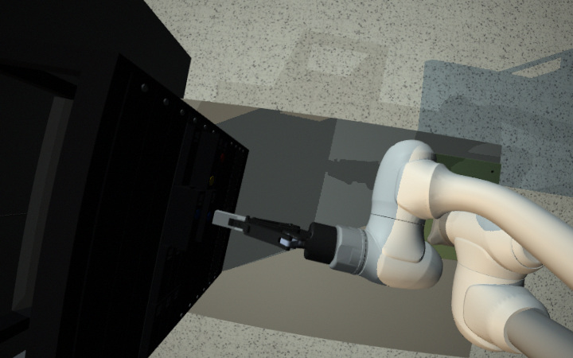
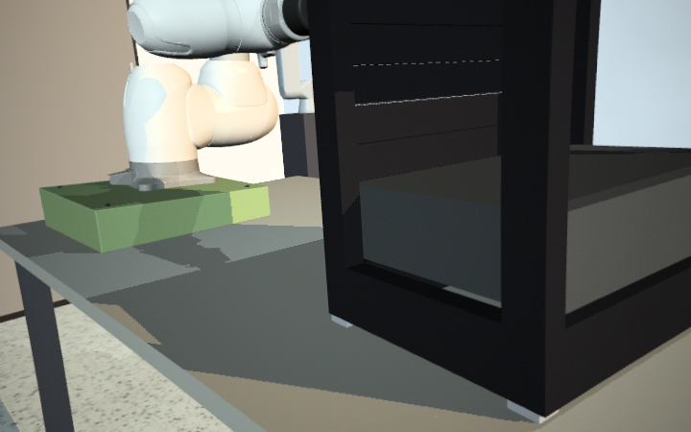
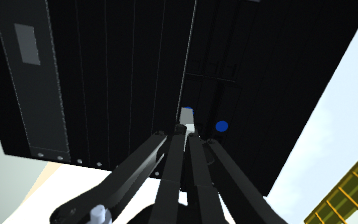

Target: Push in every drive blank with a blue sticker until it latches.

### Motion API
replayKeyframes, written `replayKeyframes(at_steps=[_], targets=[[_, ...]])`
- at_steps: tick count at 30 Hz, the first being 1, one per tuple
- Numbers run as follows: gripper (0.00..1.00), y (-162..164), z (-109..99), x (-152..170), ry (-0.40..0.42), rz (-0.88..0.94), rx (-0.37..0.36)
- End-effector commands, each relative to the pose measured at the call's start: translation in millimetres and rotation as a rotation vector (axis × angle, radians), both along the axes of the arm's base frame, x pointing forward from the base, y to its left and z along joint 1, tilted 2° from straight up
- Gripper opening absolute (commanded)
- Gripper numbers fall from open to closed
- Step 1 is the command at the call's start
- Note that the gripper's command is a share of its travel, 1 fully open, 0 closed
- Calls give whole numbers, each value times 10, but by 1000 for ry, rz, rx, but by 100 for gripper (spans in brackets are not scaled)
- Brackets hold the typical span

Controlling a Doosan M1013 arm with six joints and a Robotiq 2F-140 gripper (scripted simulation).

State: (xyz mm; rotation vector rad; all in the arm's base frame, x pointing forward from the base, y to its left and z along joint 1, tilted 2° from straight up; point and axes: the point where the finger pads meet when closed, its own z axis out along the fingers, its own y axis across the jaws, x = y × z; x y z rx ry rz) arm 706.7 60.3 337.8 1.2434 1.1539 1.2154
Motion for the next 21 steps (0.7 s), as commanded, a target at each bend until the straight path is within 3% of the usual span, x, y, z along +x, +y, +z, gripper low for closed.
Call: replayKeyframes(at_steps=[1, 21], targets=[[0, 2, 37, 31, -7, 2, -2], [0, 1, 65, 60, -7, 2, -2]])
